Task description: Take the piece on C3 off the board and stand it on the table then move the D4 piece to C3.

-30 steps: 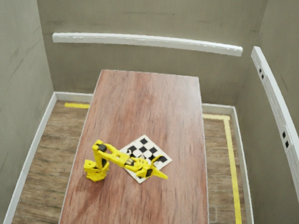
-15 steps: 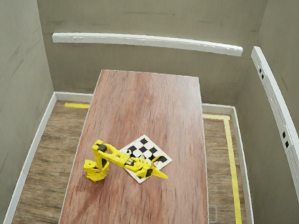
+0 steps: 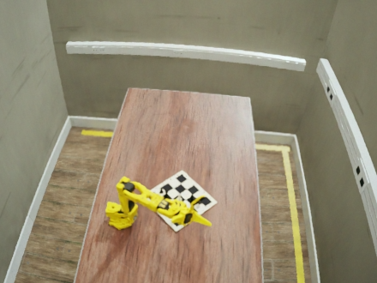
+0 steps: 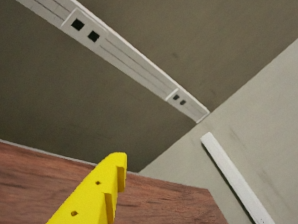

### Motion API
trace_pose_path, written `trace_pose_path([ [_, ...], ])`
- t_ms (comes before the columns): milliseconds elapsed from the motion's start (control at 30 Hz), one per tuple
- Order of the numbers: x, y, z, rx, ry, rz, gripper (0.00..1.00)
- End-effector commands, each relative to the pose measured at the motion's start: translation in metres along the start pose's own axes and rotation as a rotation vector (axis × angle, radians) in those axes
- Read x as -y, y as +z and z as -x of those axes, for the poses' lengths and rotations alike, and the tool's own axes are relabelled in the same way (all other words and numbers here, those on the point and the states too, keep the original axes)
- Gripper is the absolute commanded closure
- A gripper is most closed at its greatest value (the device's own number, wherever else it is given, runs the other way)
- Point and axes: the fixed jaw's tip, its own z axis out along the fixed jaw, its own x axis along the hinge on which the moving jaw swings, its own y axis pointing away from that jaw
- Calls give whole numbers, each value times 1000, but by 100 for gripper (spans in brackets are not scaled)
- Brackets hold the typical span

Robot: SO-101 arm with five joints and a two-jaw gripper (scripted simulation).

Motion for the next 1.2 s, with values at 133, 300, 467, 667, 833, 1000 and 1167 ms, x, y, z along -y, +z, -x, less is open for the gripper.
trace_pose_path([
  [133, 1, -1, 1, 3, 1, -3, 0],
  [300, 1, -1, 1, 3, 1, -3, 0],
  [467, 1, -1, 1, 3, 1, -3, 0],
  [667, 2, -3, 7, 13, 11, 1, 1],
  [833, -5, -13, 19, 19, 51, 50, 4],
  [1000, -16, -30, 34, 17, 109, 129, 8],
  [1167, -29, -49, 44, 5, 163, 214, 13],
])
